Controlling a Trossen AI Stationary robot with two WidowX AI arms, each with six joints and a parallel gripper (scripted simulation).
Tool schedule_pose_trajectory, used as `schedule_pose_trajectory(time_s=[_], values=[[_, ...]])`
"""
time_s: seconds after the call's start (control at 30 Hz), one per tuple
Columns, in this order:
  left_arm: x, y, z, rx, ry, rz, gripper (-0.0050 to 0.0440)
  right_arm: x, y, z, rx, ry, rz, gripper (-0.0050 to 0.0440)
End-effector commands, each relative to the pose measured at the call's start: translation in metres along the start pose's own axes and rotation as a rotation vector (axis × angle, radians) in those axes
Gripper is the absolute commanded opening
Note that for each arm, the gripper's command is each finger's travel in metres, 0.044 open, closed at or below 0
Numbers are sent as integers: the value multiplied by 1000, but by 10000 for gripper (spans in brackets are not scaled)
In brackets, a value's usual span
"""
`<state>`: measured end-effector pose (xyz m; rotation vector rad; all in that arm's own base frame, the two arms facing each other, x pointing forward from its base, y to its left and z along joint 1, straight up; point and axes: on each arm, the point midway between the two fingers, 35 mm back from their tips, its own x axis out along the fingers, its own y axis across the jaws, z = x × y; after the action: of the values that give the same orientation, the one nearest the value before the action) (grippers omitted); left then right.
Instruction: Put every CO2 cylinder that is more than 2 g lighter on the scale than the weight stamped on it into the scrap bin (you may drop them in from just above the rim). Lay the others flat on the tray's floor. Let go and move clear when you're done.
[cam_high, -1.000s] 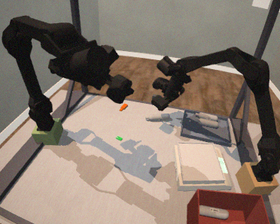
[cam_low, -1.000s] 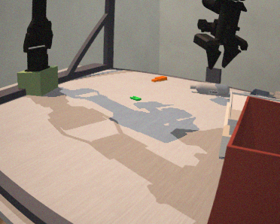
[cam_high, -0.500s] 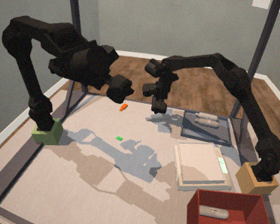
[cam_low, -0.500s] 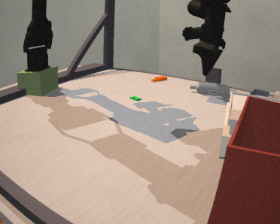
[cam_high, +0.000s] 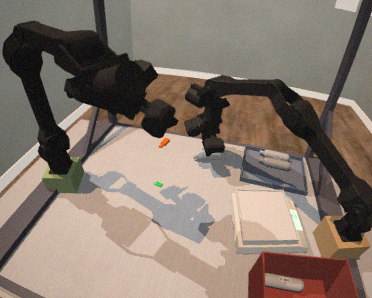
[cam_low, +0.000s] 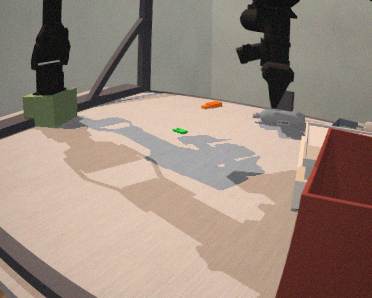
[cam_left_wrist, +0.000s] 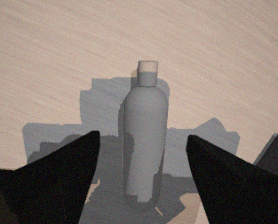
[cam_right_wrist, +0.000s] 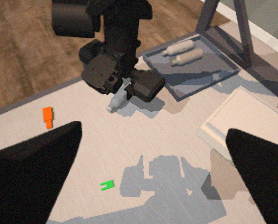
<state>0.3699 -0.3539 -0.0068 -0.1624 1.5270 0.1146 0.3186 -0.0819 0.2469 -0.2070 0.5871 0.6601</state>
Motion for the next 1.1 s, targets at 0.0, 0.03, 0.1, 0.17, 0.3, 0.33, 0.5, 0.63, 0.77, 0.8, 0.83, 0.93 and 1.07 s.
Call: schedule_pose_trajectory(time_s=[0.0,0.03,0.1,0.17,0.3,0.33,0.5,0.63,0.77,0.8,0.83,0.93,1.07], values=[[-9,-7,5,-15,-16,-24,254,-4,0,5,-16,-7,-11,440],[-7,-7,6,-15,-16,-24,254,-4,0,5,-16,-7,-11,440],[-5,-7,6,-15,-16,-24,254,-4,0,5,-16,-7,-11,440],[-2,-8,6,-15,-15,-23,254,-4,0,5,-16,-7,-11,440],[3,-8,6,-14,-14,-21,254,-4,0,5,-16,-7,-11,440],[3,-8,6,-14,-14,-21,254,-4,0,5,-16,-7,-11,440],[10,-8,6,-14,-11,-16,254,-4,0,5,-16,-7,-11,440],[16,-8,6,-14,-8,-13,254,-4,0,5,-16,-7,-11,440],[22,-8,6,-14,-6,-10,254,-4,0,5,-16,-7,-11,440],[24,-8,6,-14,-6,-9,254,-4,0,5,-16,-7,-11,440],[24,-8,6,-14,-6,-9,254,-4,0,5,-16,-7,-11,440],[24,-7,6,-14,-4,-8,230,-4,0,5,-16,-7,-11,440],[20,-8,6,-14,-9,-14,194,-4,0,5,-16,-7,-11,440]])
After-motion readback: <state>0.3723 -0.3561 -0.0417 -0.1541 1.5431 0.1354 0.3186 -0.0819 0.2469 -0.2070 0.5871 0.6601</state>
